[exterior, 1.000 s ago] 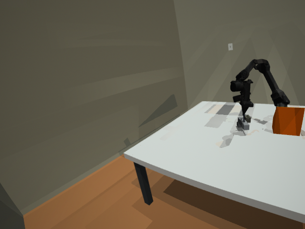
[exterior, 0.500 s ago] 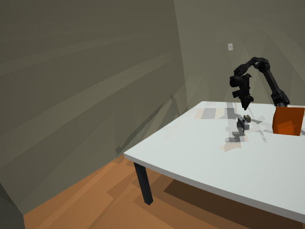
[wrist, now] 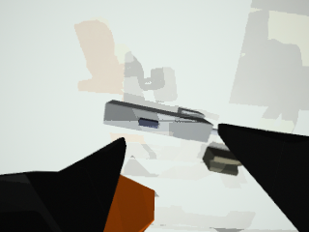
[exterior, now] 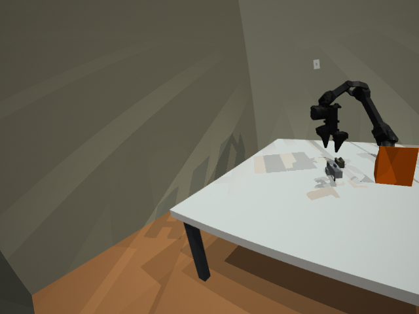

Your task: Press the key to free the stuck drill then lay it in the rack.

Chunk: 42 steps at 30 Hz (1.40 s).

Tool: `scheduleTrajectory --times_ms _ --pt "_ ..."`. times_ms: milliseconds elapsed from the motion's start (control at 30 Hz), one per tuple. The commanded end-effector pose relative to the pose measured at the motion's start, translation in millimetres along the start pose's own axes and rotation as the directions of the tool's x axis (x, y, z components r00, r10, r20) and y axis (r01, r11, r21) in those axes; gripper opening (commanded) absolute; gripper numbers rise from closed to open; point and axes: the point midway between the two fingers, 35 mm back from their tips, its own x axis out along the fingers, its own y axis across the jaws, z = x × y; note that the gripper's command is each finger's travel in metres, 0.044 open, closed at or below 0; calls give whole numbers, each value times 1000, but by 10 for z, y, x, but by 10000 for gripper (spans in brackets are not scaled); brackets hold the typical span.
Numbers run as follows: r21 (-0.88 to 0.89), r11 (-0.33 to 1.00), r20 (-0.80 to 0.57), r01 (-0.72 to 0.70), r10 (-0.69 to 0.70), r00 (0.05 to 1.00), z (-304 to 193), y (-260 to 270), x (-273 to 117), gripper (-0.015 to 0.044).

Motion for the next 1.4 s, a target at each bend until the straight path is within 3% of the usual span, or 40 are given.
scheduleTrajectory --times_ms 0,167,500,667,1367 --pt "-425 905 20 18 -11 1000 -122 -436 254 440" --pt "-696 718 18 31 -26 1000 -271 -738 458 440" --pt "-830 557 -16 -17 6 1000 -527 -972 730 440" --pt "-930 366 -41 -26 -33 999 -659 -1147 857 440" --pt "-933 359 -42 -27 -34 999 -665 -1153 862 440"
